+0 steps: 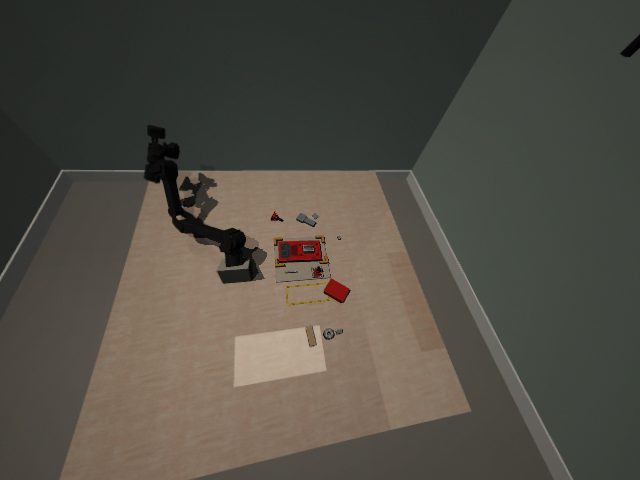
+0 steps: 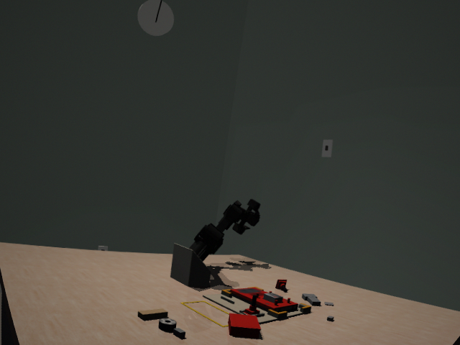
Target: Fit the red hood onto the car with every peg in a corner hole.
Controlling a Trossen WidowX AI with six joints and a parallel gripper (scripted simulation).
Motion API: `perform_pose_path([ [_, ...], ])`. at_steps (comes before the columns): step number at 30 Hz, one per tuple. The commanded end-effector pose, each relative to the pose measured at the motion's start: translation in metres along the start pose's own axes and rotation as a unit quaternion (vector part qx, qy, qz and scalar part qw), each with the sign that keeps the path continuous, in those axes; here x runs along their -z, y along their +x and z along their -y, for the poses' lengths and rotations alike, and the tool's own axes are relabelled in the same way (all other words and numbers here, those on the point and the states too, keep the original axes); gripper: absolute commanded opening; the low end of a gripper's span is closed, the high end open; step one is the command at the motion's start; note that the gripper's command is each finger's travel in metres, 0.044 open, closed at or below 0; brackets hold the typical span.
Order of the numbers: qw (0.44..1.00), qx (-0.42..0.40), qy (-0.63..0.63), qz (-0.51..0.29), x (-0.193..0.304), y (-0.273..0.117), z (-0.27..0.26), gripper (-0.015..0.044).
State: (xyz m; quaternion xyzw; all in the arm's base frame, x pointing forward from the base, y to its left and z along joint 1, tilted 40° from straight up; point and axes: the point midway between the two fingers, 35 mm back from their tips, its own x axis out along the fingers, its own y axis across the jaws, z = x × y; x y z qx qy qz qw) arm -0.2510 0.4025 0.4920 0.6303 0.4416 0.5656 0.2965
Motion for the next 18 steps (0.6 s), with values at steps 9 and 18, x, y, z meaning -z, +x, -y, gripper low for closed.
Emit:
perform_pose_path([
  [9,0.986,-0.109,0.127,0.012,-0.027,-0.013,-0.109,0.0440],
  [18,0.939,-0.231,0.256,-0.014,-0.057,-0.054,-0.208,0.0440],
])
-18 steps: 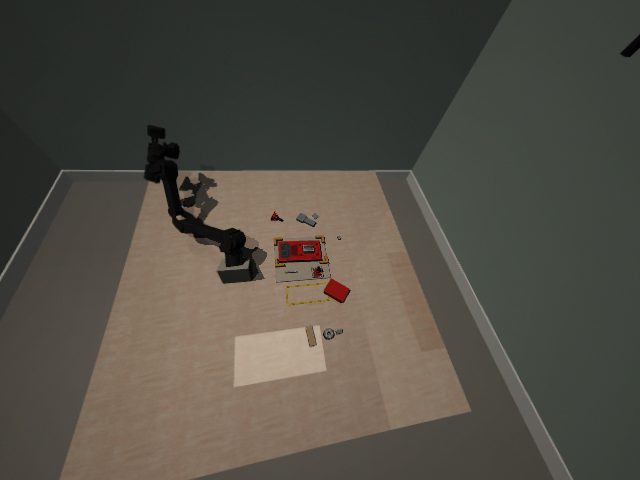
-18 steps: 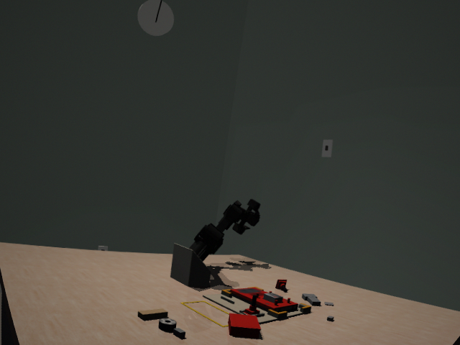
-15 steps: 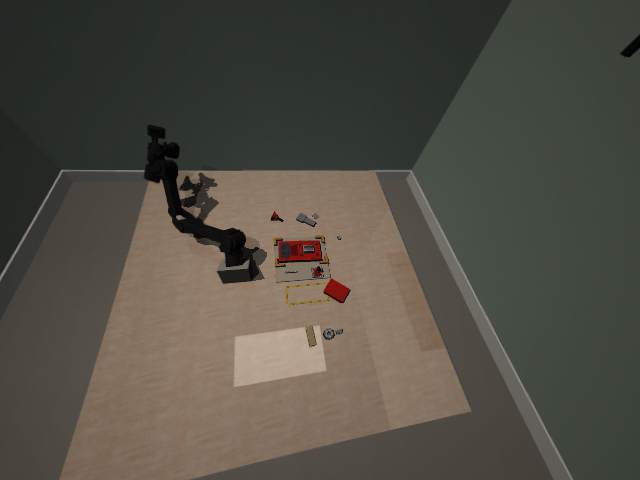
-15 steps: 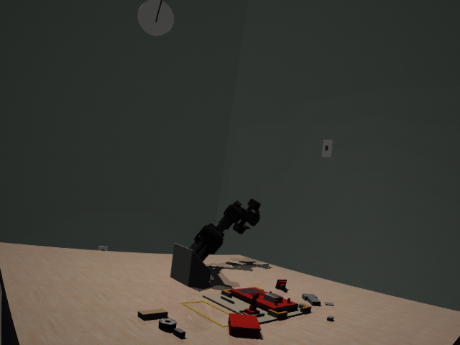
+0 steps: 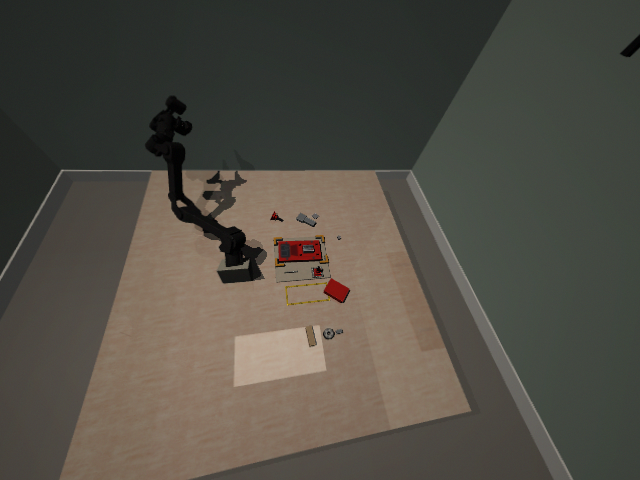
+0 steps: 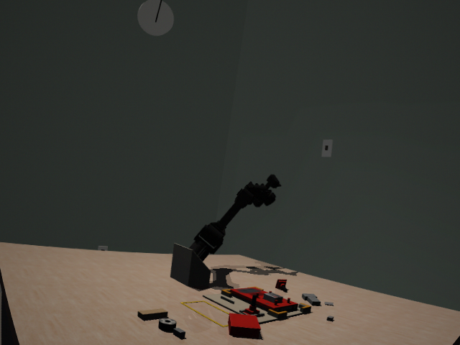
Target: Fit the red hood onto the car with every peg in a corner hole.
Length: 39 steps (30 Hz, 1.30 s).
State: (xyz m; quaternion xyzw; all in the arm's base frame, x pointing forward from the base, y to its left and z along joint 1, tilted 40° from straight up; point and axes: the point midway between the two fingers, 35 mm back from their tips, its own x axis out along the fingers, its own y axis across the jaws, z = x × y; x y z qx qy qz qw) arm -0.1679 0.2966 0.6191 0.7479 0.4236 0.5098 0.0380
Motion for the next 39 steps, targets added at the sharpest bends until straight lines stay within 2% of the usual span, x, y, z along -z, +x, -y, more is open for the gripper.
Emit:
perform_pose_path([
  [1,0.997,-0.053,0.064,-0.007,0.003,0.000,-0.052,0.0440],
  [5,0.991,-0.092,0.089,-0.024,0.006,-0.005,-0.086,0.0440],
  [17,0.932,-0.248,0.260,-0.042,-0.018,-0.038,-0.248,0.0440],
  [26,0.859,-0.355,0.361,-0.080,-0.053,-0.090,-0.362,0.0440],
  [39,0.718,-0.466,0.505,-0.111,-0.119,-0.160,-0.459,0.0440],
])
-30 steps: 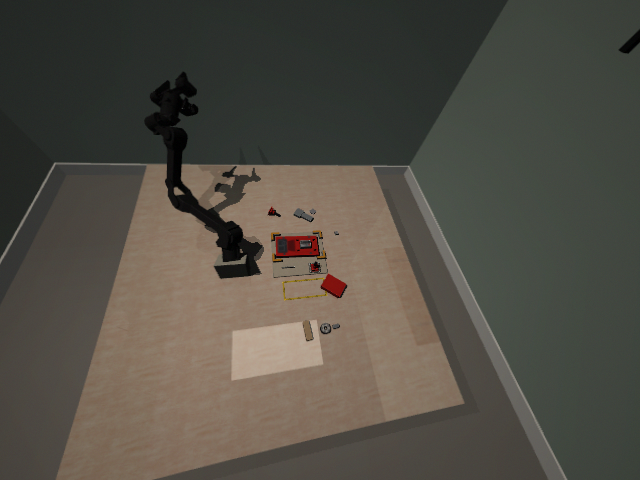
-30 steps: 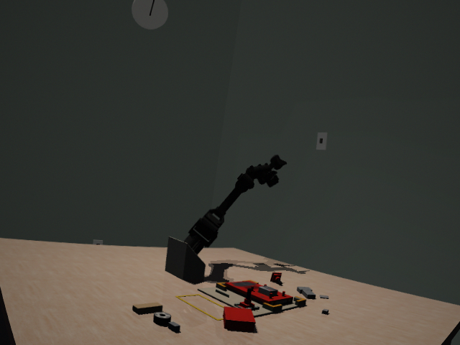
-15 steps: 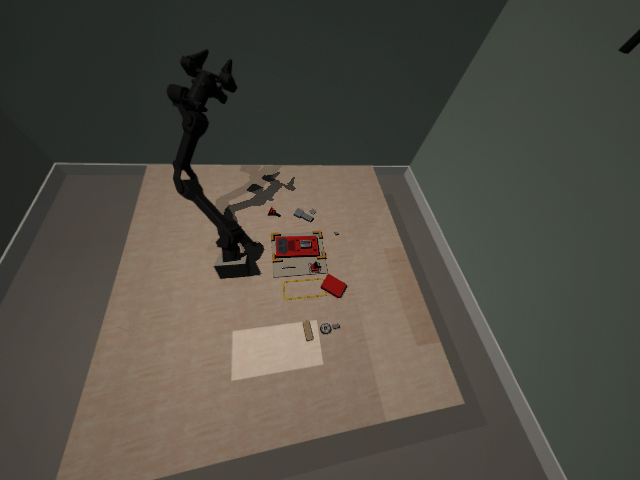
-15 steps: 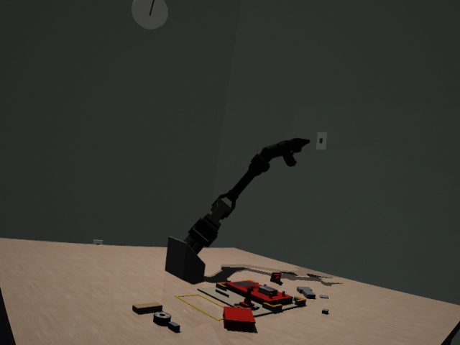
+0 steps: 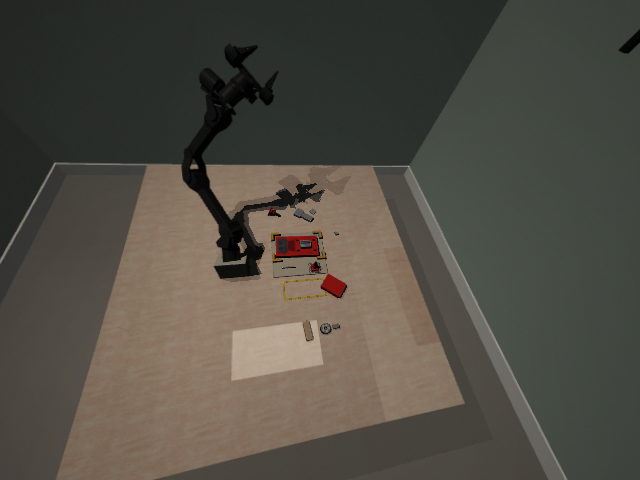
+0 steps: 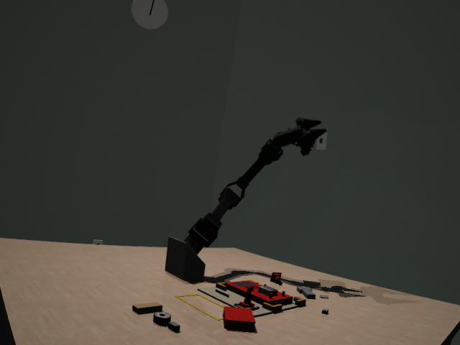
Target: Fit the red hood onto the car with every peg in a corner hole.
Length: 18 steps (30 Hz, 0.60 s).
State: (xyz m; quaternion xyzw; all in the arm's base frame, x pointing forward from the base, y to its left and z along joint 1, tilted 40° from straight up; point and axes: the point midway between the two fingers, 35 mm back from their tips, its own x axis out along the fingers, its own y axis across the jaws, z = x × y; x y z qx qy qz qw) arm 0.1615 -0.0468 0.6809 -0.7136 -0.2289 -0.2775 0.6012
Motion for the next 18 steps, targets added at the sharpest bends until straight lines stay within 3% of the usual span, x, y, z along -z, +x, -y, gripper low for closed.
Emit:
perform_pose_path([
  [1,0.998,-0.036,0.045,-0.004,0.011,0.008,-0.028,0.0440],
  [10,0.970,-0.133,0.194,-0.064,0.058,0.028,-0.117,0.0440],
  [18,0.907,-0.236,0.324,-0.128,0.096,0.037,-0.219,0.0440],
])
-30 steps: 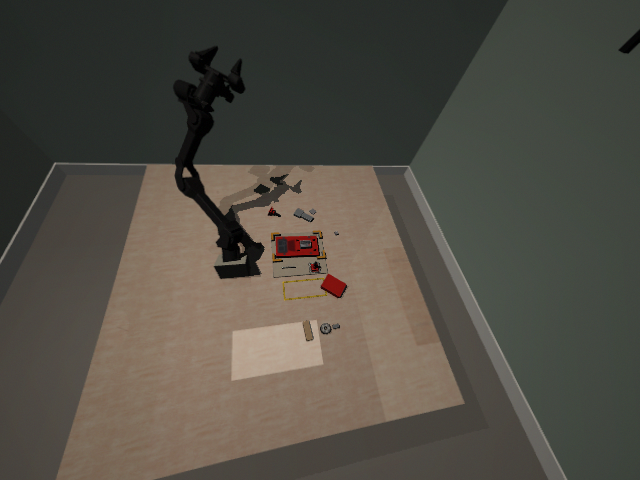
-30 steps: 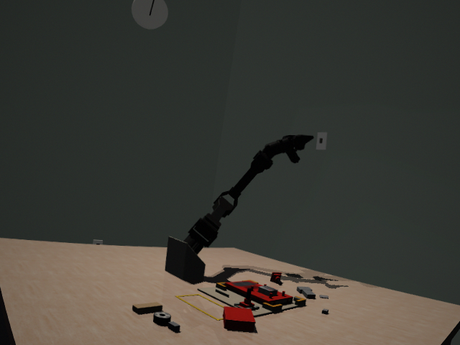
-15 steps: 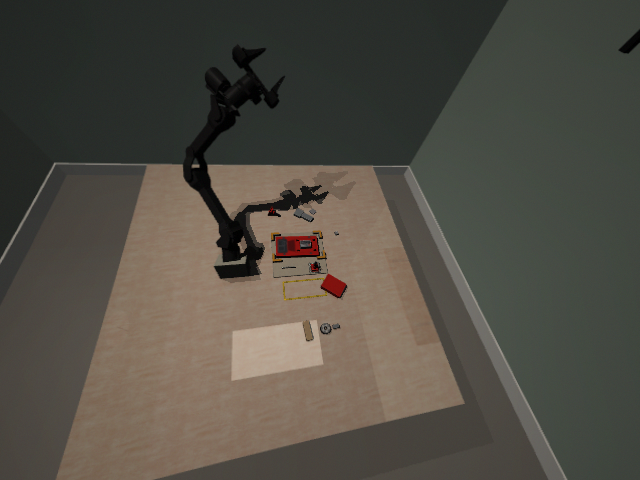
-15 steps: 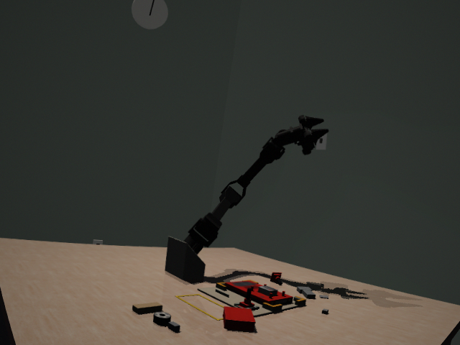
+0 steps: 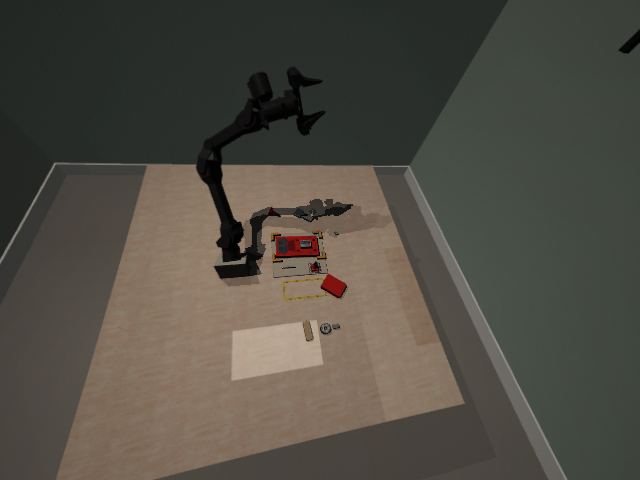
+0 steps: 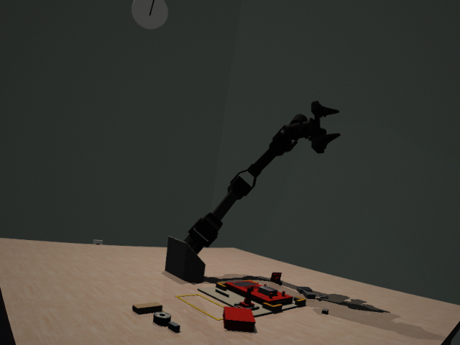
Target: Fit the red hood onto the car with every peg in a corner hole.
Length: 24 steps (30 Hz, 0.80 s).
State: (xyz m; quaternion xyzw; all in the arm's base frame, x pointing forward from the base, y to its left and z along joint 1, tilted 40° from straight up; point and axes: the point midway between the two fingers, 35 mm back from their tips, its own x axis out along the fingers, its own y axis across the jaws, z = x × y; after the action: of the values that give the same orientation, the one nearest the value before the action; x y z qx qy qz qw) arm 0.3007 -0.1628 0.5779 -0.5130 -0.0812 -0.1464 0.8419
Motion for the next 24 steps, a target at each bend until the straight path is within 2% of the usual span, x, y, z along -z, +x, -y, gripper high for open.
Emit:
perform_pose_path([
  [1,0.996,-0.046,0.066,-0.034,0.034,0.023,-0.026,0.0440],
  [7,0.972,-0.123,0.173,-0.100,0.093,0.054,-0.082,0.0440],
  [14,0.917,-0.203,0.286,-0.189,0.159,0.073,-0.156,0.0440],
  [24,0.776,-0.300,0.452,-0.321,0.227,0.071,-0.275,0.0440],
])
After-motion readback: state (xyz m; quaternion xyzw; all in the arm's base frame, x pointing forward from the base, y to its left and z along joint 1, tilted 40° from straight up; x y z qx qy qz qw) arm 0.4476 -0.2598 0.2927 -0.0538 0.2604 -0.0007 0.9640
